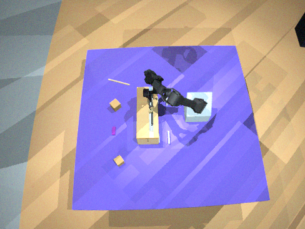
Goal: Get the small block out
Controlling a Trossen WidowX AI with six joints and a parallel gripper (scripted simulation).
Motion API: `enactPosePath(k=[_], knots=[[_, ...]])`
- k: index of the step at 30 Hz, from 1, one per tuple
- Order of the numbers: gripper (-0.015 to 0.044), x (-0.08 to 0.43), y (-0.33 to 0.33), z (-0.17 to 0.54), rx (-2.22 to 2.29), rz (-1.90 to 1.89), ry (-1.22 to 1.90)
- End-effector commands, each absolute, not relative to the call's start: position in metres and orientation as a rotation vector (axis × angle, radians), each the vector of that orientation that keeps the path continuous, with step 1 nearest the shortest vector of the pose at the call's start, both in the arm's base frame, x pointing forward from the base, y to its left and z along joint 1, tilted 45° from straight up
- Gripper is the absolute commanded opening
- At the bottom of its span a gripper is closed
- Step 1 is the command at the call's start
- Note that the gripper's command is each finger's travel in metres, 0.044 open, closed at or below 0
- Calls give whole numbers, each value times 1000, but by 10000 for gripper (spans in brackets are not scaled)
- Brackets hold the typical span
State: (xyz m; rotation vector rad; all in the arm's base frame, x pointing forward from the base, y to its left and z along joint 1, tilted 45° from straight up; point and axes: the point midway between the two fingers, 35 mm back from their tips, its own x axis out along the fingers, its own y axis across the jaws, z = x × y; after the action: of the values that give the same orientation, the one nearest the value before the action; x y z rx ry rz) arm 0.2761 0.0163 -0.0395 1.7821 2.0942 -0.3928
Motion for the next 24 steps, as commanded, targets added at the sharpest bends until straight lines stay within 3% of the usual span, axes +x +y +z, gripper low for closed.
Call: enactPosePath(k=[1, 24], knots=[[400, 274, 23, -45, 1788, -398, 2099], [400, 266, 53, -67, 1790, -391, 2104]])
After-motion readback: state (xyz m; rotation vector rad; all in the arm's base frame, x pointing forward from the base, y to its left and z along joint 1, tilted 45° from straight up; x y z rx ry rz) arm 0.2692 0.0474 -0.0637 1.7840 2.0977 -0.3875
